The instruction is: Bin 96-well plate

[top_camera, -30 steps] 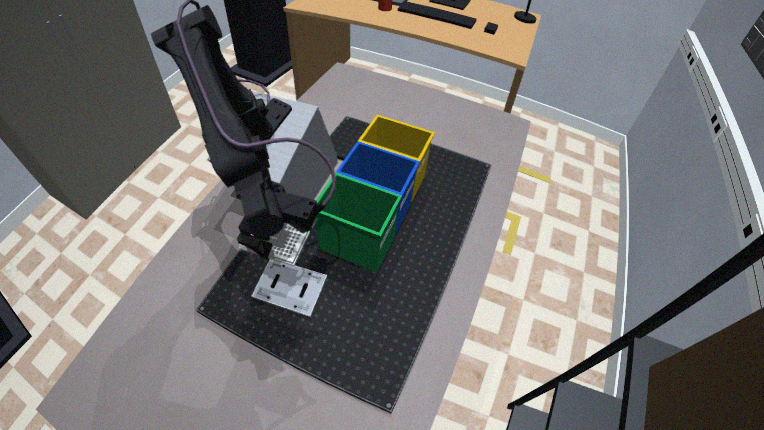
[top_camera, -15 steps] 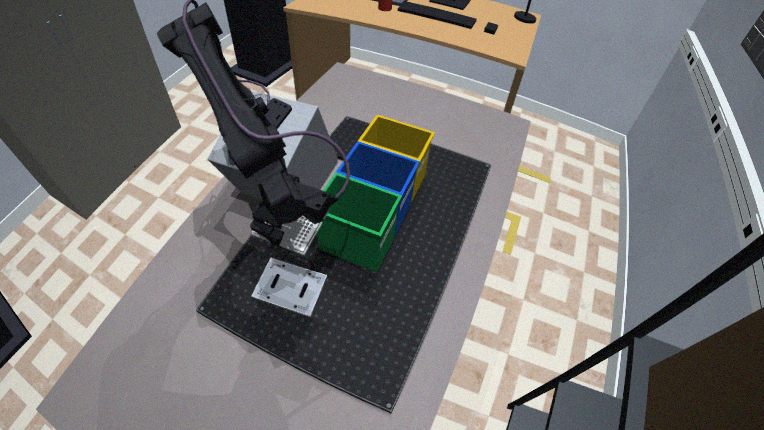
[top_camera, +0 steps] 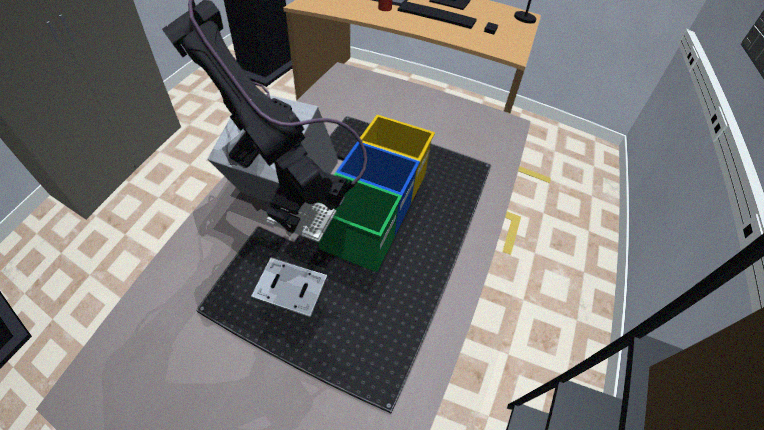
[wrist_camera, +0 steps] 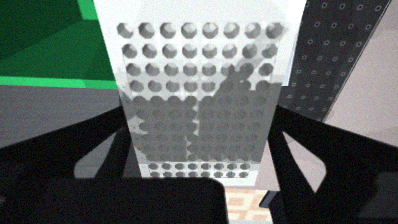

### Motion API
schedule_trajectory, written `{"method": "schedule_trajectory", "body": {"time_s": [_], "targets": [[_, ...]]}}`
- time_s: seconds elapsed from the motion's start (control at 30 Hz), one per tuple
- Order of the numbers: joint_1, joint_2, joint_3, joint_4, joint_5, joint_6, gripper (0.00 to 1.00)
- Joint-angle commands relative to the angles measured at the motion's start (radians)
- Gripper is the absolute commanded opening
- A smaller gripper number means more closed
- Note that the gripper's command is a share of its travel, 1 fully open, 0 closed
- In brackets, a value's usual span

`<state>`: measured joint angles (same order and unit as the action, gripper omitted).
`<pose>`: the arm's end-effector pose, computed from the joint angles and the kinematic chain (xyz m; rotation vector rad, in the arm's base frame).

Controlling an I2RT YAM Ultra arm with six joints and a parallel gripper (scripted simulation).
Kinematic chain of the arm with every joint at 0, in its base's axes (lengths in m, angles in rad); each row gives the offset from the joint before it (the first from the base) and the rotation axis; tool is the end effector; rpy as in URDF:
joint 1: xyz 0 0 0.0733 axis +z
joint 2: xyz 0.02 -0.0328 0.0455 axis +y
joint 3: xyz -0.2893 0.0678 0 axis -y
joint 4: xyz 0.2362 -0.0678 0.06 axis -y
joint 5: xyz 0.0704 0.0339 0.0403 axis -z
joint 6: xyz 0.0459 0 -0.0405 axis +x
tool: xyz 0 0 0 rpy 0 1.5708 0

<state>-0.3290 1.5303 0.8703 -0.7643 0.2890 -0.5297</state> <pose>0.2310 -0.0915 0.1972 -0.2766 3.0764 -0.5030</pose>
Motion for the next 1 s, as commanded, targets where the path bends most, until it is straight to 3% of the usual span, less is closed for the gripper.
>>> {"method": "schedule_trajectory", "body": {"time_s": [0.0,0.37,0.77,0.97], "targets": [[0.036,-0.036,-0.009,0.023,0.012,0.061,0.00],[0.164,0.024,-0.017,0.003,0.035,0.191,0.00],[0.292,0.050,-0.042,0.036,0.045,0.326,0.00],[0.367,0.092,0.000,0.011,0.051,0.405,0.00]]}}
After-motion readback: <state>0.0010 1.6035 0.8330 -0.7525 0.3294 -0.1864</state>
